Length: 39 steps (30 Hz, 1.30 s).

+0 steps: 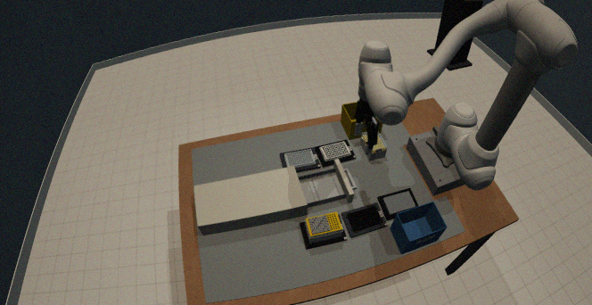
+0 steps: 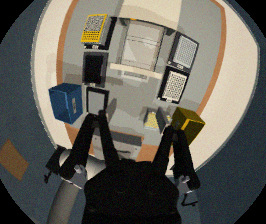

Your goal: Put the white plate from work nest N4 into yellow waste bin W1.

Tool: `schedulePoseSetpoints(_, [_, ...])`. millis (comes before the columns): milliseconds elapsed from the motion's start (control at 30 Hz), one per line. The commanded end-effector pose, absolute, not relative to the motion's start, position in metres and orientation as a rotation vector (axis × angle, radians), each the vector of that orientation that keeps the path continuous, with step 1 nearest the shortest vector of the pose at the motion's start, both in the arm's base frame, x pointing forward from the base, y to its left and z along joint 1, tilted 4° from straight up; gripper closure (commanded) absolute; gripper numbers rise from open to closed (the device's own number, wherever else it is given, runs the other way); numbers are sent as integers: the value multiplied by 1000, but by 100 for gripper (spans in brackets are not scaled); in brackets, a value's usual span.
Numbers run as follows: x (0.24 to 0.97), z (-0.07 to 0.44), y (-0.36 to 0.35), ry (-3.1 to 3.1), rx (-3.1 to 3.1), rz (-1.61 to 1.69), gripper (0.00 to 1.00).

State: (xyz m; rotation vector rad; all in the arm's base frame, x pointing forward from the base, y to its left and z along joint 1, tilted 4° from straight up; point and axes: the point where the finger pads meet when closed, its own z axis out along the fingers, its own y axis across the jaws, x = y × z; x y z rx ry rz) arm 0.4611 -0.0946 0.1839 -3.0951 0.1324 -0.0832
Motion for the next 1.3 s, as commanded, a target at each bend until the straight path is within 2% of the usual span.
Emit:
schedulePoseSetpoints(0, [463,179,-105,132,-3095,-84,30])
schedulePoseSetpoints(1267, [485,119,-225,132,-3095,-84,30])
